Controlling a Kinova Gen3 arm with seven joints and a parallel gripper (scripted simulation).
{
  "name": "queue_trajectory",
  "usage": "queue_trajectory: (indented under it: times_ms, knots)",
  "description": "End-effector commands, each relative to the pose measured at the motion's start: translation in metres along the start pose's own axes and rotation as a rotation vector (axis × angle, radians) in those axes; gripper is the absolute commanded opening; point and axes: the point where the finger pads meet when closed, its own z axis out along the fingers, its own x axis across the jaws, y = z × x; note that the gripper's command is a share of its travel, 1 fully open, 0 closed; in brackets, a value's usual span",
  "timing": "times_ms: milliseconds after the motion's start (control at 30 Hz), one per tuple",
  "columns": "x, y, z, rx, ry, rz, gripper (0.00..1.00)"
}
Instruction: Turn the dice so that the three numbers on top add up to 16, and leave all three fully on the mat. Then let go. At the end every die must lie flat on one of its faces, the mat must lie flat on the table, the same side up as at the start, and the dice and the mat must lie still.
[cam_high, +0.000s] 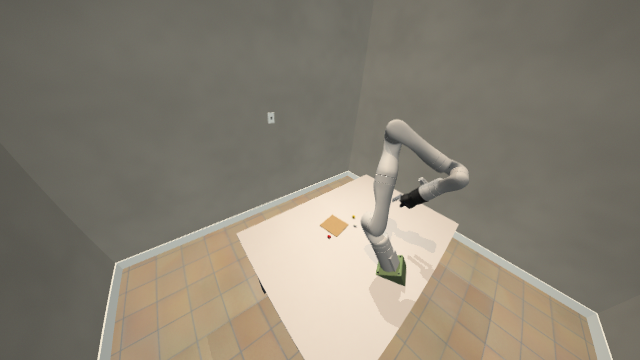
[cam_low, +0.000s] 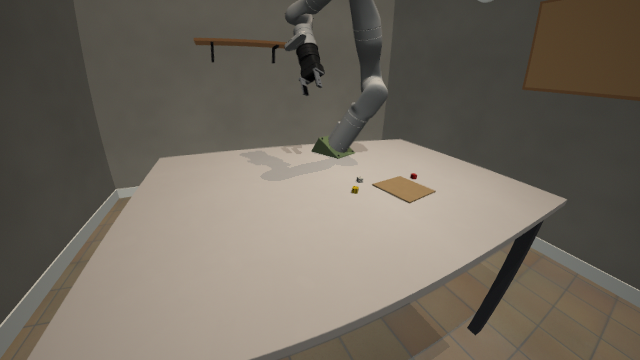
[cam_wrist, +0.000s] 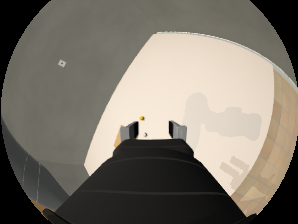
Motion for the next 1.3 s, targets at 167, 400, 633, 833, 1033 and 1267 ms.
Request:
queue_trajectory:
  times_ms: [167,400,633,833,1033,1267]
  knots:
    - [-0.006,-0.007,0.017,-0.08,0.022,-0.183,1.0]
    - [-0.014,-0.018,0.05,-0.227,0.045,-0.555,1.0]
    - [-0.022,-0.026,0.075,-0.328,0.045,-0.829,1.0]
    - [-0.032,-0.034,0.101,-0.43,0.03,-1.124,1.0]
    - [-0.045,-0.042,0.129,-0.524,0.001,-1.426,1.0]
    - [-0.057,-0.047,0.15,-0.586,-0.029,-1.645,1.0]
